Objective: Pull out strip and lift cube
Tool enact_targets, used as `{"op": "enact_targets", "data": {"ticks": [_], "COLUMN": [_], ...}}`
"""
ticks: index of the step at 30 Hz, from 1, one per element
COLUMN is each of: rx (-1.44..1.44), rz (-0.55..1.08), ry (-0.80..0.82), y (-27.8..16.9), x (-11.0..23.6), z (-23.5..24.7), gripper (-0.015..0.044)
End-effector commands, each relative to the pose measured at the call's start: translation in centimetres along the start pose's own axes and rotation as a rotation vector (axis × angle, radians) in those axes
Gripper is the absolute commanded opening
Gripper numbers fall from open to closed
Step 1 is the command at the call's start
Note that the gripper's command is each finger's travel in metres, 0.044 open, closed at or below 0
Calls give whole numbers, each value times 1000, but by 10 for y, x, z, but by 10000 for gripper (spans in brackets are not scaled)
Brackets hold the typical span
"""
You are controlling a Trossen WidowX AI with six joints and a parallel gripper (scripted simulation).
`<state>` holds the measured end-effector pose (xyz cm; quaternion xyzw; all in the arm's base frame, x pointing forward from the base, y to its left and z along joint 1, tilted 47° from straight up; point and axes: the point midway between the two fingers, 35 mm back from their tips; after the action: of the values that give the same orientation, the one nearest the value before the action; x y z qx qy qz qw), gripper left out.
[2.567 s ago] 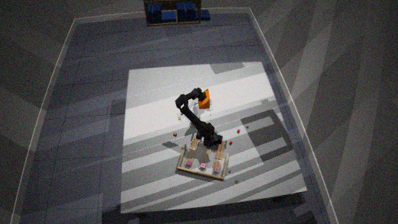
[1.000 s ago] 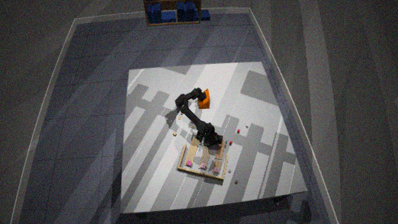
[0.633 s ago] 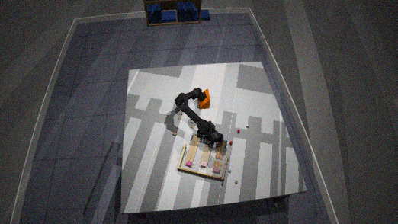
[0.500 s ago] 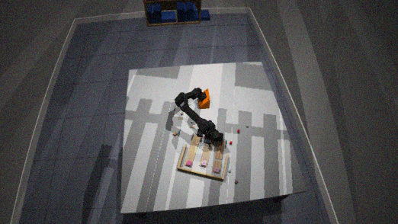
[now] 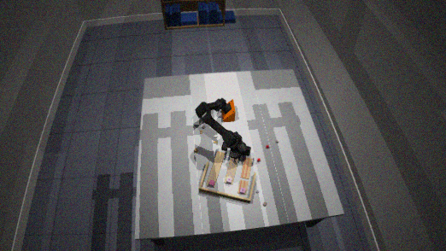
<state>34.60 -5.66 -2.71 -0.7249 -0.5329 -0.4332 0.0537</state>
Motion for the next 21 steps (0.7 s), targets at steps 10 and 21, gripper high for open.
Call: {"op": "enact_targets", "data": {"ticks": [10,21], "rx": [5,6], "rz": [21,21], "ry": [-8,-8], "y": [-26,-42], "x": [-6,-5], "z": [-5,-7], "gripper": [0,0]}}
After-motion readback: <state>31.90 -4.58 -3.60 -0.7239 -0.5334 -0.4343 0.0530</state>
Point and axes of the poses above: the point midway between the two fingers, 35 mm back from their tips, its own x axis back along the fingers, its own z axis across the jaws, y = z × x, and after that the axes turned 9 degrees about -x, right-handed
